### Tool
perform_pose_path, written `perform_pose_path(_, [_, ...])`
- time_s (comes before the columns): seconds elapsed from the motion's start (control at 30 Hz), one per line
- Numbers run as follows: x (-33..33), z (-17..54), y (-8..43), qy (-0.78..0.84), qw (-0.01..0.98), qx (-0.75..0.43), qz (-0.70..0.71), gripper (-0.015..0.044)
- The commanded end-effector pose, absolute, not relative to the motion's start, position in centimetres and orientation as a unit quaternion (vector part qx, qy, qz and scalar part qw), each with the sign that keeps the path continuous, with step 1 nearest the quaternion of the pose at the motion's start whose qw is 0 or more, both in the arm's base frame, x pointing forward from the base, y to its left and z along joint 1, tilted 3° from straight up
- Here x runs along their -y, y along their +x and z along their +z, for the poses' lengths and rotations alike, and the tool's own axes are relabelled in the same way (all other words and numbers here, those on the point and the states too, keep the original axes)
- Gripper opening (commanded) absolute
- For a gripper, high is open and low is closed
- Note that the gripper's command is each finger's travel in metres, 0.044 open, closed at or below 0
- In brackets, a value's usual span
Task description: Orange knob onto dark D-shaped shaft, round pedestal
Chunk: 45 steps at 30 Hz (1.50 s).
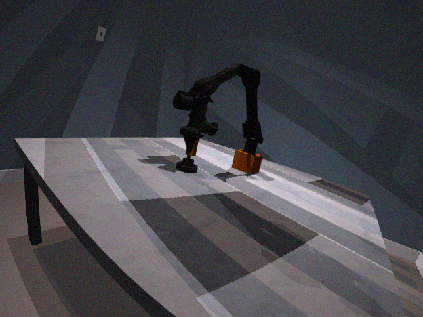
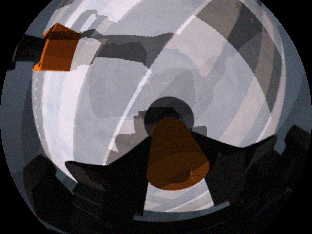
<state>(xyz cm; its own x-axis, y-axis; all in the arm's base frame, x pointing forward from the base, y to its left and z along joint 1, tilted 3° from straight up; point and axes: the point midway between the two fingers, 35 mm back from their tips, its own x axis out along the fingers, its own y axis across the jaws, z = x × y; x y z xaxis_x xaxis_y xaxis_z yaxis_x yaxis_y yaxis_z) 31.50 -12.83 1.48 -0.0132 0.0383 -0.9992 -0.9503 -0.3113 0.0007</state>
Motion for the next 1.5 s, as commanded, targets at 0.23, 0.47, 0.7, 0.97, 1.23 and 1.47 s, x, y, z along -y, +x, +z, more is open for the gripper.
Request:
perform_pose_path(0.23, [13.12, 1.84, 32.13, -0.571, 0.416, -0.399, 0.585, 0.0])
perform_pose_path(0.47, [13.13, 1.57, 32.09, -0.57, 0.416, -0.399, 0.585, 0.0])
perform_pose_path(0.7, [13.07, 1.38, 31.94, -0.57, 0.416, -0.399, 0.585, 0.0])
perform_pose_path(0.97, [13.0, 1.32, 31.8, -0.57, 0.416, -0.399, 0.585, 0.0])
perform_pose_path(1.23, [12.9, 1.74, 31.59, -0.572, 0.414, -0.397, 0.587, 0.0])
perform_pose_path(1.47, [12.91, 1.94, 31.62, -0.611, 0.354, -0.336, 0.623, 0.0])
